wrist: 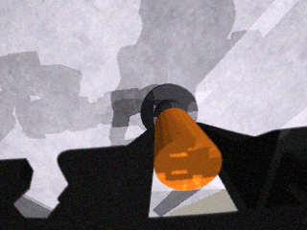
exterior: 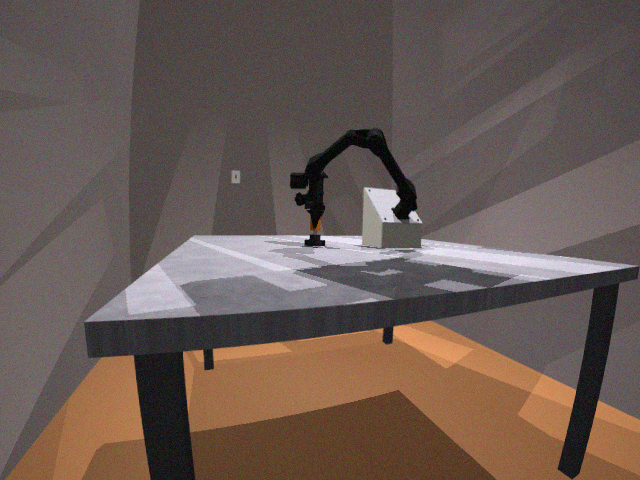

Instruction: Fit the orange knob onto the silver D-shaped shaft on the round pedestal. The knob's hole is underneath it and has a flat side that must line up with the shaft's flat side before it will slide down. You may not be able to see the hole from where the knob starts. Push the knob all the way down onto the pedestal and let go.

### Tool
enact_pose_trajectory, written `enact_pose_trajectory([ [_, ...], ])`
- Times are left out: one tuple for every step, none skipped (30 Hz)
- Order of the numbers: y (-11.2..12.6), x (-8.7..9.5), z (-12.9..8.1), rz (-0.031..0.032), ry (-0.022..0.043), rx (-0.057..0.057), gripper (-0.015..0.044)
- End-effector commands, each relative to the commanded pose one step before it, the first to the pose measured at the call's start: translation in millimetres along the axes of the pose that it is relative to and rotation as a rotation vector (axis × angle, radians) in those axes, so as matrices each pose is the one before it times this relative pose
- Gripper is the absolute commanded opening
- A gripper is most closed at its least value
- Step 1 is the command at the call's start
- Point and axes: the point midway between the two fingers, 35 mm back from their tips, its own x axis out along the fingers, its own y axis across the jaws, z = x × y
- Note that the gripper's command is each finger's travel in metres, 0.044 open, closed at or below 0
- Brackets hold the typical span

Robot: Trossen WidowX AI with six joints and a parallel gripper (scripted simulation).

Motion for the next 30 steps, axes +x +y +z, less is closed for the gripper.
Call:
enact_pose_trajectory([
  [0.10, 0.89, 0.35, 0.00061, -0.00154, -0.0082, 0.0000],
  [0.00, 0.00, 0.00, 0.00000, 0.00000, 0.0000, 0.0000],
  [0.00, 0.00, 0.00, 0.00000, 0.00000, 0.0000, 0.0000],
  [0.00, 0.00, 0.00, 0.00000, 0.00000, 0.0000, 0.0000],
  [-0.01, -1.37, 0.07, -0.00007, -0.00003, 0.0000, 0.0000],
  [0.00, -1.82, 0.11, -0.00010, -0.00005, 0.0000, 0.0000],
  [0.06, -0.51, 0.07, -0.00002, -0.00001, 0.0000, 0.0000],
  [0.22, -0.64, 0.07, -0.00002, -0.00001, 0.0000, 0.0000],
  [0.27, -0.61, 0.05, -0.00001, -0.00001, 0.0000, 0.0000],
  [0.20, -0.41, 0.11, -0.00001, -0.00001, 0.0000, 0.0000],
  [0.01, -0.02, 0.02, 0.00000, 0.00000, -0.0090, 0.0000],
  [0.03, -0.04, 0.04, 0.00000, 0.00000, -0.0195, 0.0000],
  [0.00, 0.04, 0.01, 0.00000, 0.00000, -0.0300, 0.0000],
  [-0.04, 0.13, -0.03, 0.00001, 0.00001, -0.0326, 0.0000],
  [-0.09, 0.31, -0.11, 0.00001, 0.00001, -0.0377, 0.0000],
  [-0.18, 0.62, -0.28, 0.00002, 0.00002, -0.0414, 0.0000],
  [-0.18, 0.85, -0.36, 0.00004, 0.00003, -0.0293, 0.0000],
  [-0.20, 0.81, -0.46, 0.00003, 0.00003, -0.0100, 0.0000],
  [-0.16, 0.50, -0.27, 0.00002, 0.00001, 0.0000, 0.0000],
  [-0.13, 0.34, 0.01, 0.00001, 0.00000, 0.0000, 0.0000],
  [-0.05, 0.11, 0.17, 0.00000, -0.00001, 0.0000, 0.0000],
  [0.02, -0.05, 0.23, 0.00000, -0.00001, 0.0000, 0.0000],
  [0.02, -0.10, 0.25, 0.00000, -0.00001, 0.0000, 0.0000],
  [0.06, -0.16, 0.31, 0.00000, -0.00002, 0.0000, 0.0000],
  [0.08, -0.19, 0.29, 0.00000, -0.00001, 0.0000, 0.0000],
  [0.07, -0.20, 0.26, -0.00001, -0.00001, 0.0000, 0.0000],
  [0.08, -0.24, 0.28, -0.00001, -0.00001, 0.0000, 0.0000],
  [0.10, -0.24, 0.19, -0.00001, -0.00001, 0.0000, 0.0000],
  [0.11, -0.21, 0.08, 0.00000, 0.00000, 0.0000, 0.0000],
  [0.06, 1.02, -0.02, 0.00006, 0.00001, 0.0000, 0.0000],
])
